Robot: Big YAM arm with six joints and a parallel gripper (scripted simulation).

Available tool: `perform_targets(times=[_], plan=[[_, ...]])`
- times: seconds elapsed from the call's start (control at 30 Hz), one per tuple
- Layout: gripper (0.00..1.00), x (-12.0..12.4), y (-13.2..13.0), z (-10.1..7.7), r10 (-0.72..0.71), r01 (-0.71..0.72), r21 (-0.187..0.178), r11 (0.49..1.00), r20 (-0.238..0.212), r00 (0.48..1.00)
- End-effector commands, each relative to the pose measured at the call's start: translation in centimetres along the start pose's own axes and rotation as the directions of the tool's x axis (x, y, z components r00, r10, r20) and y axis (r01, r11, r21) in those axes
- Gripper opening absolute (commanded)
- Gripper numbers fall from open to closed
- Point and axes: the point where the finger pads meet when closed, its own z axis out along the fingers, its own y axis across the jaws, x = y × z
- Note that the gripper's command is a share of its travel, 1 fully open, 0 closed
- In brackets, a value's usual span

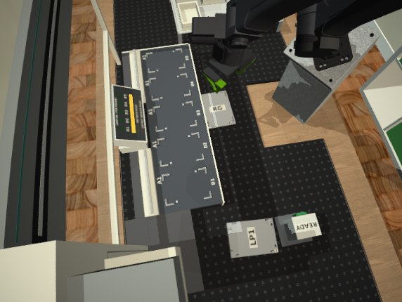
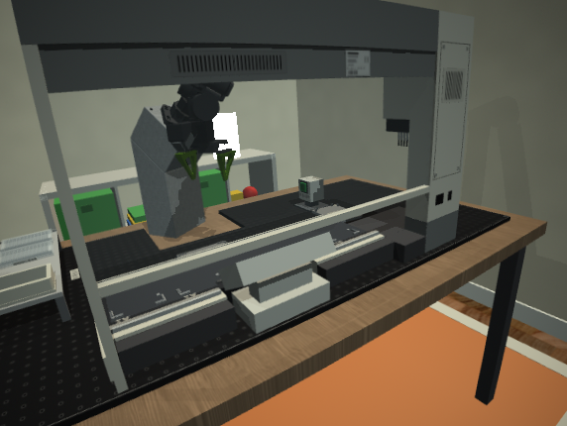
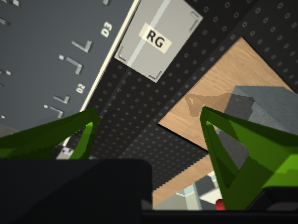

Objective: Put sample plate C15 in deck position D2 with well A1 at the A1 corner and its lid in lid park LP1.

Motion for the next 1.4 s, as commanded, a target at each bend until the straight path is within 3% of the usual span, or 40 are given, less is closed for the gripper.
perform_targets(times=[0.0,0.37,0.8,1.0,1.37], plan=[[1.00,-0.7,0.2,-0.4,0.103,-0.102,-0.020,0.995,0.033,0.994],[1.00,-0.7,0.2,-0.4,0.280,-0.279,-0.025,0.960,0.029,0.960],[1.00,-0.7,0.2,-0.4,0.517,-0.517,-0.031,0.856,0.021,0.855],[1.00,-0.6,0.2,-0.4,0.560,-0.559,-0.031,0.828,0.020,0.828],[1.00,-6.1,-2.7,-0.4,0.543,-0.542,-0.031,0.840,0.023,0.839]])
